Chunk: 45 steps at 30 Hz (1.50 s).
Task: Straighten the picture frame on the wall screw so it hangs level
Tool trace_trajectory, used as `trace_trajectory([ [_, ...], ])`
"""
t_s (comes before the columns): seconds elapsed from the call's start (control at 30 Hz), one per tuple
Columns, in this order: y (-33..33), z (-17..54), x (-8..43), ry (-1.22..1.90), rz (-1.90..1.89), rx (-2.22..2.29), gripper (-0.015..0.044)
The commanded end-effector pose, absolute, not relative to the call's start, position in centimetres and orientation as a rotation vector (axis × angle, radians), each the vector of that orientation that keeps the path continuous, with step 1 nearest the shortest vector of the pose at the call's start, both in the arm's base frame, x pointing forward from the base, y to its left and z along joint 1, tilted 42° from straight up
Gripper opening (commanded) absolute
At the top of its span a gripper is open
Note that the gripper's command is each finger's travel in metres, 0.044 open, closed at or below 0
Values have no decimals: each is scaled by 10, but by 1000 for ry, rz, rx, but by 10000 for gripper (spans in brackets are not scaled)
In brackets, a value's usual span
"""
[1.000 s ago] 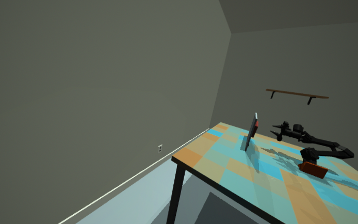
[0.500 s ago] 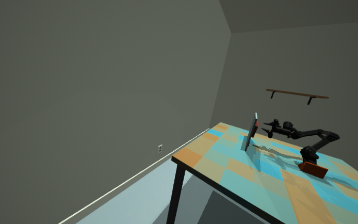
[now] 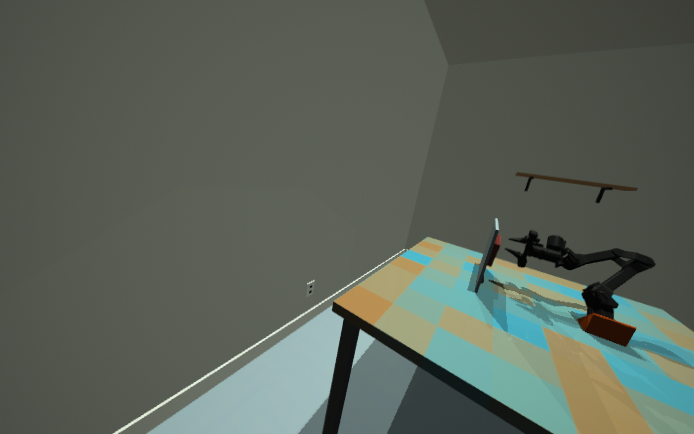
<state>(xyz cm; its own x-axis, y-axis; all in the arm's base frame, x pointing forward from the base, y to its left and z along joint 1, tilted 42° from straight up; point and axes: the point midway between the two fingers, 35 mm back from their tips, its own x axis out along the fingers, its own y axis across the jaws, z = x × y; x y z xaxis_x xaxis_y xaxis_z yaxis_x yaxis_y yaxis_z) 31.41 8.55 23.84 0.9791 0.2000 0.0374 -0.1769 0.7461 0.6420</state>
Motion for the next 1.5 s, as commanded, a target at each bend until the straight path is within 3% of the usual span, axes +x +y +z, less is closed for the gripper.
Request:
trace_trajectory([
  [0.0,86,239,315,35,210,703,260],
  [1.27,94,240,353,33,211,703,260],
  [1.47,94,240,353,33,211,703,103],
])
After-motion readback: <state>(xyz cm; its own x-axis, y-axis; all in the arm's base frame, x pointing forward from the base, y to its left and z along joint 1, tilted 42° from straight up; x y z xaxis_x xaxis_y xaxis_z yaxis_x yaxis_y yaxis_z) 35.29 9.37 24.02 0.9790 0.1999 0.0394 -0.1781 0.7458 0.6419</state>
